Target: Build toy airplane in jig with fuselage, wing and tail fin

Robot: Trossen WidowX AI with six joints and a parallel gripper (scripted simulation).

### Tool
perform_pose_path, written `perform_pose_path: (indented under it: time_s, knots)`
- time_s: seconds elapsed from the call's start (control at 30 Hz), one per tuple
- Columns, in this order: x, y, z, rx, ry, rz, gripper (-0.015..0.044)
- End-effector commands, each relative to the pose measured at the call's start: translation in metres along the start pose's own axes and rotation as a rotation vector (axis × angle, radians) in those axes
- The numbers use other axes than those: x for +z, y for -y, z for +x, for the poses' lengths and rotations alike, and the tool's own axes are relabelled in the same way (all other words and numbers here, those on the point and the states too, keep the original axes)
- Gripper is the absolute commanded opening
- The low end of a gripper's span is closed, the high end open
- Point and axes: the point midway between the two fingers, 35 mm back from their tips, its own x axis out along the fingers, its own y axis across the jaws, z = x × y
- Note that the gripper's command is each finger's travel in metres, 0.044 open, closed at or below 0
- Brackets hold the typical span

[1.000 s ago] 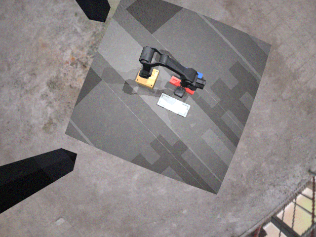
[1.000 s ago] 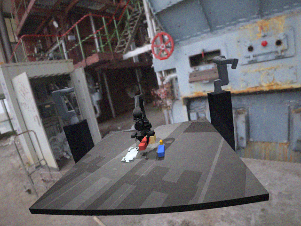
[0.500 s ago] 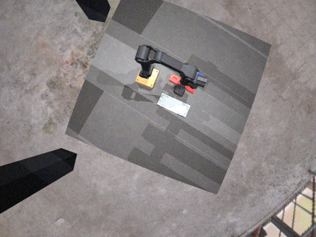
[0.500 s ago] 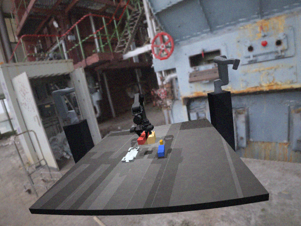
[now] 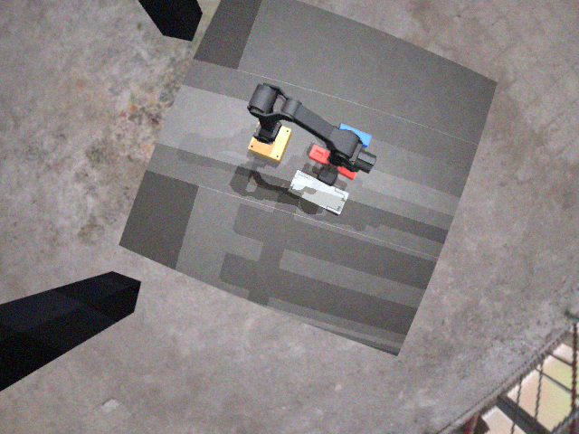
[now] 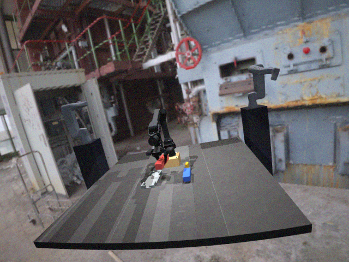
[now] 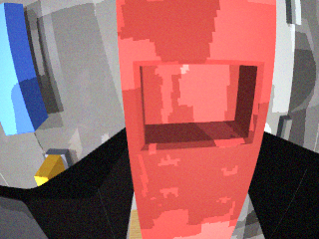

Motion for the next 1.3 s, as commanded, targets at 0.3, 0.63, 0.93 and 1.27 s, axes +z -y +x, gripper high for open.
perform_pose_path:
  time_s: [0.3, 0.63, 0.93, 1.27]
  knots:
    - [0.006, 0.035, 0.02, 0.003, -0.009, -0.026, 0.0]
    - [0.007, 0.064, 0.033, 0.0, -0.009, -0.046, 0.0]
    - [0.005, 0.091, 0.046, -0.002, -0.009, -0.064, 0.0]
    - [0.001, 0.111, 0.054, -0.004, -0.009, -0.076, 0.0053]
